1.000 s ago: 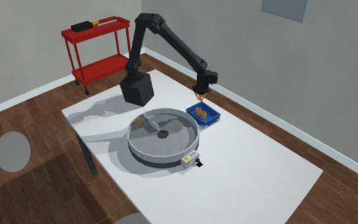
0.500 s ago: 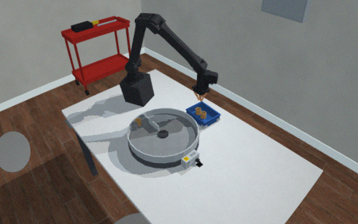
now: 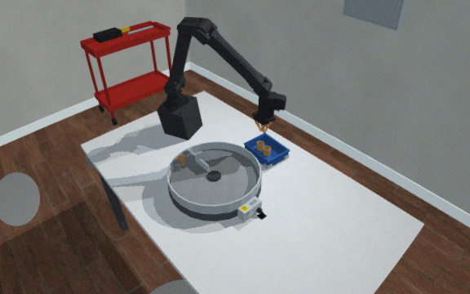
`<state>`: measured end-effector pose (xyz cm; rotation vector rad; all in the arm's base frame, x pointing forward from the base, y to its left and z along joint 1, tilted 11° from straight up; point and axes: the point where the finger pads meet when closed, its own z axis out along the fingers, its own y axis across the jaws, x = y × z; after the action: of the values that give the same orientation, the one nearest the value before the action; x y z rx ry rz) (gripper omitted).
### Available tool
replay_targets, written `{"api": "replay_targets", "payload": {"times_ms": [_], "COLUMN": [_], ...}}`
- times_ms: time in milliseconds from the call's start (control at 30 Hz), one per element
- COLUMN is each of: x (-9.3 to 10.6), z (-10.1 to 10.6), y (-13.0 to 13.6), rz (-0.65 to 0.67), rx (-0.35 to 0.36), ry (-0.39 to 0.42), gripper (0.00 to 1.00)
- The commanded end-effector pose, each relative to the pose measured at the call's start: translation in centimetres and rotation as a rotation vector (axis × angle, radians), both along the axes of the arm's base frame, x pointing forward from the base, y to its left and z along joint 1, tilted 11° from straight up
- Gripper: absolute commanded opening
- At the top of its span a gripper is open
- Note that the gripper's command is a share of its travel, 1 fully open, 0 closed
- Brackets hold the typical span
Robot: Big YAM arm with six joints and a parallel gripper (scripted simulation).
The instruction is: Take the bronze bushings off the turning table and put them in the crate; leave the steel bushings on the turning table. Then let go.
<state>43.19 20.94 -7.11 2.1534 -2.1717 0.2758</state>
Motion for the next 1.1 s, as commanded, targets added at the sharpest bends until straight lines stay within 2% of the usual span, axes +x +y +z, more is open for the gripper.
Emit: {"api": "replay_targets", "payload": {"times_ms": [0,233,267,367,500,700,867,933,1000,1067], "x": [1.5,1.5,1.4,1.1,0.5,-1.7,-4.0,-4.0,-5.6,-6.2], "z": [1.3,1.3,1.3,1.3,1.8,2.5,3.2,3.2,3.8,4.0], "y": [1.5,1.5,1.4,0.9,-1.5,-7.8,-14.0,-14.0,-18.4,-20.4], "rz": [-0.003,-0.003,-0.003,-0.004,-0.002,-0.002,-0.001,-0.001,-0.001,-0.001], "rx": [0.024,0.024,0.024,0.022,0.024,0.018,0.015,0.015,0.011,0.007], "ry": [-0.036,-0.036,-0.036,-0.034,-0.041,-0.040,-0.038,-0.038,-0.038,-0.038], "gripper": [0.20,0.20,0.13,0.13,0.13,0.13,0.13,0.13,0.13,0.13]}}
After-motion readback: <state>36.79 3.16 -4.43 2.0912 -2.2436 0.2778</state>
